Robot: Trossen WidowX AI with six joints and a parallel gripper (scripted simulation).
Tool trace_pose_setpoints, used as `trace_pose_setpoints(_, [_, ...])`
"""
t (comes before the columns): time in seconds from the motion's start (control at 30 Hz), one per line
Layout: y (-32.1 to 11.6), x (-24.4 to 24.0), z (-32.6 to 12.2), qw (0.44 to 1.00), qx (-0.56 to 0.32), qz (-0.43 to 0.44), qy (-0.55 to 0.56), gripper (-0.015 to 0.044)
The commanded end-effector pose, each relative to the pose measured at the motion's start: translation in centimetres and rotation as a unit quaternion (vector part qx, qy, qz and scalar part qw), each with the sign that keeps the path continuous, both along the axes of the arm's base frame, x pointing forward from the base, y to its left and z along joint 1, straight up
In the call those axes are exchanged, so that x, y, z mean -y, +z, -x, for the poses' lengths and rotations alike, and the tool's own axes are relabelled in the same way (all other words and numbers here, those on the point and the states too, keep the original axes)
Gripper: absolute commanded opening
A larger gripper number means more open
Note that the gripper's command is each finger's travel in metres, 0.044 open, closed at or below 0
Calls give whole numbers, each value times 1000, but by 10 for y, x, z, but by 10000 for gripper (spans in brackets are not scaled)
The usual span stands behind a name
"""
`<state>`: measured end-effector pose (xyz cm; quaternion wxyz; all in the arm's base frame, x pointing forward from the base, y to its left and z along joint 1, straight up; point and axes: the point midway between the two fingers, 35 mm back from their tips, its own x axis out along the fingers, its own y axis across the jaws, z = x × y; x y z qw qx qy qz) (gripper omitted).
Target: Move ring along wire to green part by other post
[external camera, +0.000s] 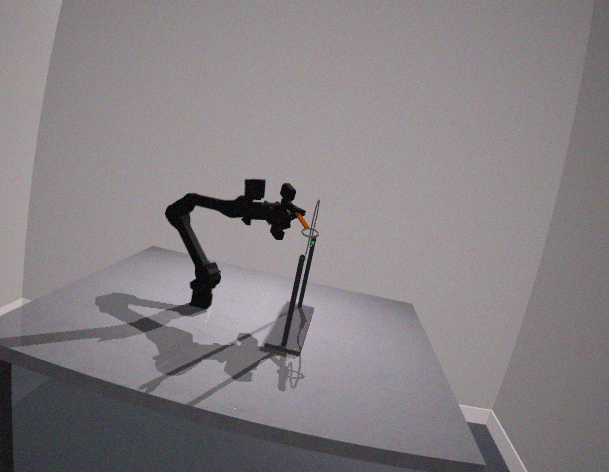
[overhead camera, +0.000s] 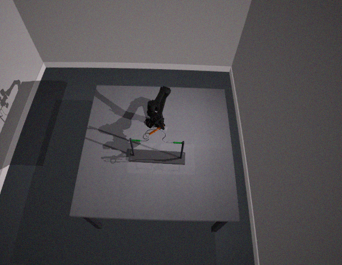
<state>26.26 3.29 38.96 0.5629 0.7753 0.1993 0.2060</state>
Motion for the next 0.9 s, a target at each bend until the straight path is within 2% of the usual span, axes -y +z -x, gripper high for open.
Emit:
trace_pose_setpoints(0.0, [3,-1,1,1000,3,23,3,-150])
trace_pose_setpoints(0.87, [-6,-3,0,989,-5,151,3,-150])
